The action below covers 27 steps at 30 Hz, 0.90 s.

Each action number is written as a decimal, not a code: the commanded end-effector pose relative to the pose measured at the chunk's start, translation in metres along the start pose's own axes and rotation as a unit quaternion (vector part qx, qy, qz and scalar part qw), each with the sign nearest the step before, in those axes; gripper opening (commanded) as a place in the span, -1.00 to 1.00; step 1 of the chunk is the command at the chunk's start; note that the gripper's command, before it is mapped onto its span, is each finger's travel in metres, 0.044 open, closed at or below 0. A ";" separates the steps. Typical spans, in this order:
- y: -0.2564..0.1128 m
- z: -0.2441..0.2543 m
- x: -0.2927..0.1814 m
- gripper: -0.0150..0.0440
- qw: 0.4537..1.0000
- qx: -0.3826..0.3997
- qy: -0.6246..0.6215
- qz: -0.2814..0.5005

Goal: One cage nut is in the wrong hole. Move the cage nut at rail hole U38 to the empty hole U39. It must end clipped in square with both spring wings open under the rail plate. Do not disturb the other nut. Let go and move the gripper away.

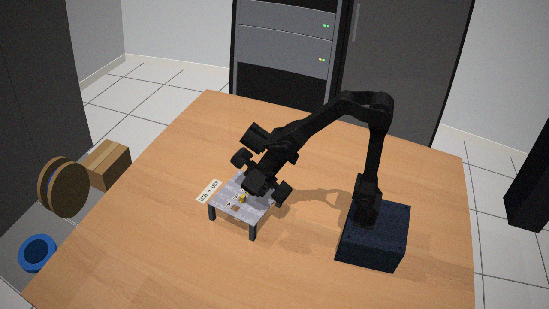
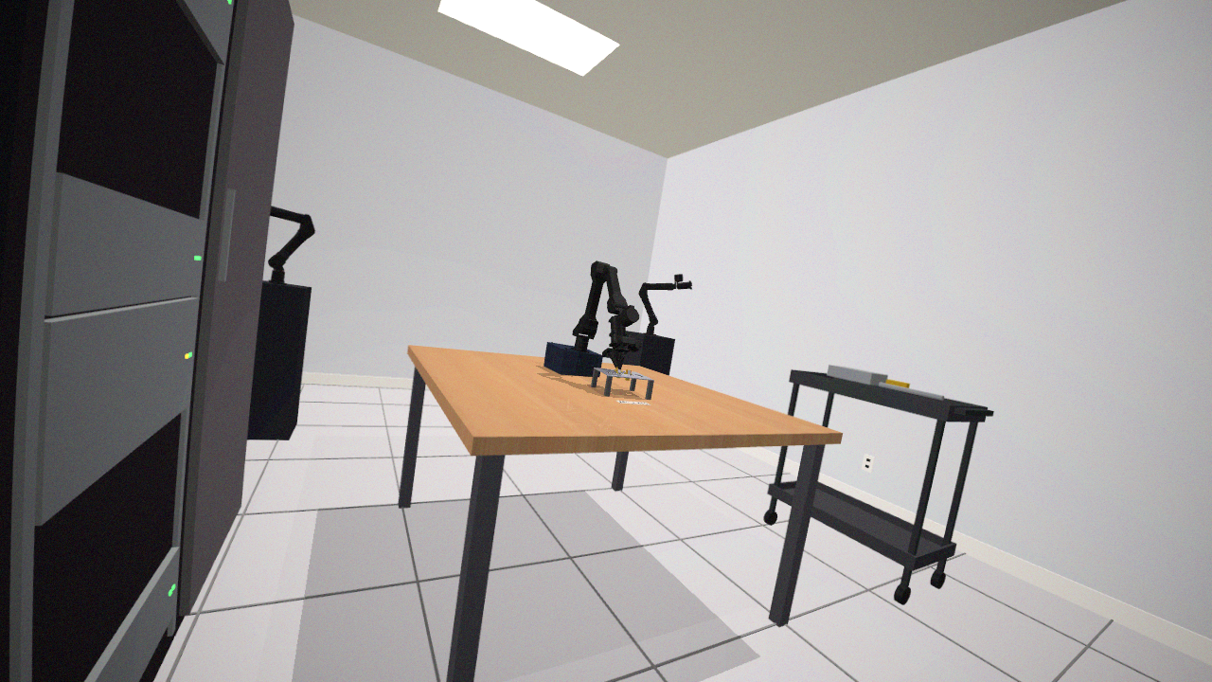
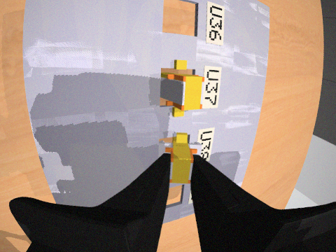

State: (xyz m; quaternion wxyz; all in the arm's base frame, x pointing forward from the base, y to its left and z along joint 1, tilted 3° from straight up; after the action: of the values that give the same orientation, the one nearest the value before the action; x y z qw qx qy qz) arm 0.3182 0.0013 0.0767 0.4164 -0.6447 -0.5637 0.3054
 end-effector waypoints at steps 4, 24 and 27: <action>0.000 0.001 0.000 -0.37 1.000 0.001 0.000 -0.001; -0.001 0.001 0.001 -0.37 1.000 0.001 0.000 -0.001; -0.001 0.001 0.001 -0.37 1.000 0.001 0.000 -0.001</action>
State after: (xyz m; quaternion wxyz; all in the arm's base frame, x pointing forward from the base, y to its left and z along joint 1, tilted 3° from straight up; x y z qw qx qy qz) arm 0.3170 0.0017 0.0759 0.4177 -0.6435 -0.5630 0.3075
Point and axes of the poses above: the point midway between the two fingers, 35 mm back from their tips, its own y axis out along the fingers, its own z axis across the jaws, x = y × z, the point moved 5 cm from there along -y, back along the fingers, and after that the axes turned 3 degrees about y, right-handed, at the moved point
